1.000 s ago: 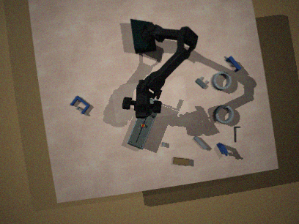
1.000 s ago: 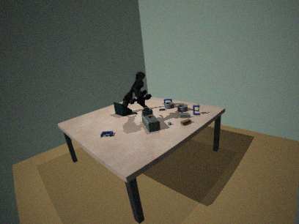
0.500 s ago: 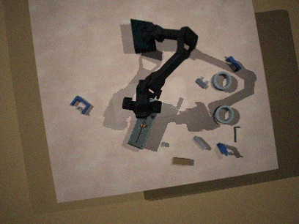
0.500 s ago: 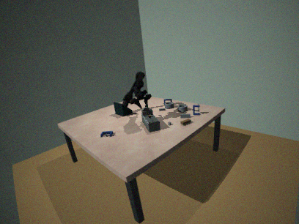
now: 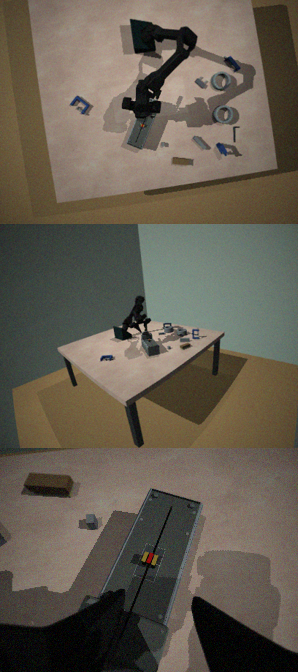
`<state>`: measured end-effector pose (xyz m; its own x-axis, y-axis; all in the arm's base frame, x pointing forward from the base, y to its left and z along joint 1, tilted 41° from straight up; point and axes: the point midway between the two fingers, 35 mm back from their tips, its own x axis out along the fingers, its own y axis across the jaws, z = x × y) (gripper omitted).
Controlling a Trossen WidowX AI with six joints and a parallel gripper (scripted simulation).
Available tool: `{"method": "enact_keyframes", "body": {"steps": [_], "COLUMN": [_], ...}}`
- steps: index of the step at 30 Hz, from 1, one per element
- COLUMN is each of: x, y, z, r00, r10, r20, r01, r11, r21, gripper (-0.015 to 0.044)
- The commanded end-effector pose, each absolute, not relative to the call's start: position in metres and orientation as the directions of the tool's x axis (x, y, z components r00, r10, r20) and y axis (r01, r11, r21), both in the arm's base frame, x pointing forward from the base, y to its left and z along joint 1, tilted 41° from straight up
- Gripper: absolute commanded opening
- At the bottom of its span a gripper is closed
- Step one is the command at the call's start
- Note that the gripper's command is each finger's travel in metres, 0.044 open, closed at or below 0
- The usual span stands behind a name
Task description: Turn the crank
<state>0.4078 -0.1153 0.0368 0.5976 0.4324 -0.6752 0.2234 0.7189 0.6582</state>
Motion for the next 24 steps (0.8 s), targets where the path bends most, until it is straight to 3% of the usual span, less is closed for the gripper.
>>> {"method": "enact_keyframes", "body": {"steps": [1,7,24], "x": [0.4078,0.4078,0.4078], "y": [-0.1152,-0.1152,-0.1153], "z": [0.0367,0.0367,0.0368], "r00": [0.597,0.597,0.598], "r10": [0.433,0.433,0.433], "r20": [-0.675,-0.675,-0.675], "r01": [0.223,0.223,0.223], "r11": [0.719,0.719,0.719], "r21": [0.658,0.658,0.659], "gripper": [0.0151,0.0,0.0]}}
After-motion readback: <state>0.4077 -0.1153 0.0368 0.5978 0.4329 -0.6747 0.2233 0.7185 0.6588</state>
